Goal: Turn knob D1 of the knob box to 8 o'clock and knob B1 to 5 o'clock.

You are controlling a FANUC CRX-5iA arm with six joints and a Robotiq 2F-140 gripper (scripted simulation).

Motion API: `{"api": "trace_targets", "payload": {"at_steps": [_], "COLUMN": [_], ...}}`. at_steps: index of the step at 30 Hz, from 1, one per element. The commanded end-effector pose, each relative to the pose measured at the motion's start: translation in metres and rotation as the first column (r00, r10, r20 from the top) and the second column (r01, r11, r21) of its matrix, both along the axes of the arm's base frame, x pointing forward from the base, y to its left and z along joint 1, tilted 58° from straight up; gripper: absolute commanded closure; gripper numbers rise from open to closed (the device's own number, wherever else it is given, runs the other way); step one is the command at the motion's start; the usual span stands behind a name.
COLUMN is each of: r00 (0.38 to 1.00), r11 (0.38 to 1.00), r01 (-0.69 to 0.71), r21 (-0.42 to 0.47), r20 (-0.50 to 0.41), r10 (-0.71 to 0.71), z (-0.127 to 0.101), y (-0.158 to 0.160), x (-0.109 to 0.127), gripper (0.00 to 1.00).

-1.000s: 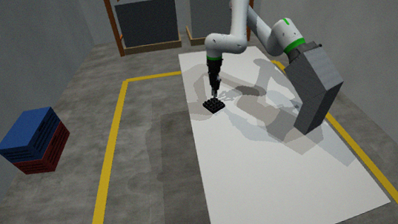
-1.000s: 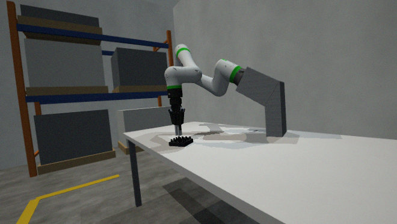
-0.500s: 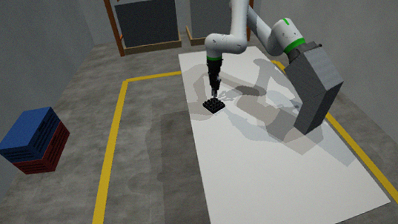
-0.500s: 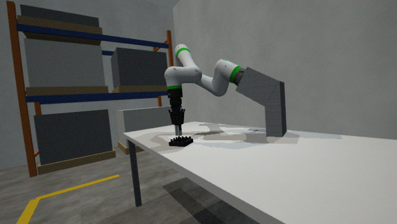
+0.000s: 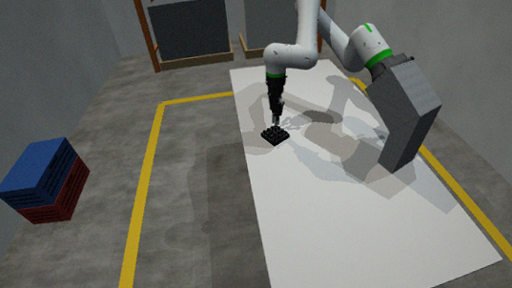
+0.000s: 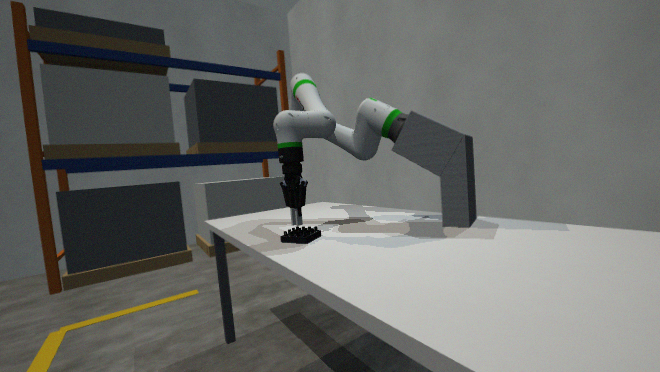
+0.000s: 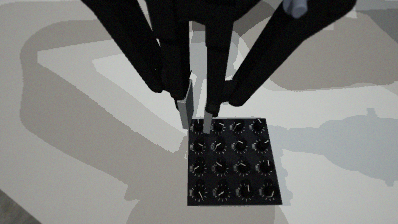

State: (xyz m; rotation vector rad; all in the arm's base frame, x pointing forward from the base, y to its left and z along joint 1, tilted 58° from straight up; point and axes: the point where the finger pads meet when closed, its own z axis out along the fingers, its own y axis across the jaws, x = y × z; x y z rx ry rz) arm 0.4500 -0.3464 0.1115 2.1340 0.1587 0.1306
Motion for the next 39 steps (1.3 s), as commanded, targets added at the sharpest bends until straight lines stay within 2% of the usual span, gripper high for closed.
{"api": "trace_targets", "payload": {"at_steps": [1,39], "r00": [1.000,1.000], "r11": [1.000,1.000], "r01": [0.000,0.000], "r21": [0.000,0.000], "r20": [0.000,0.000], "r10": [0.000,0.000], "z": [0.000,-0.007], "y": [0.000,-0.011], "x": [0.000,0.002], "gripper": [0.88,0.88]}}
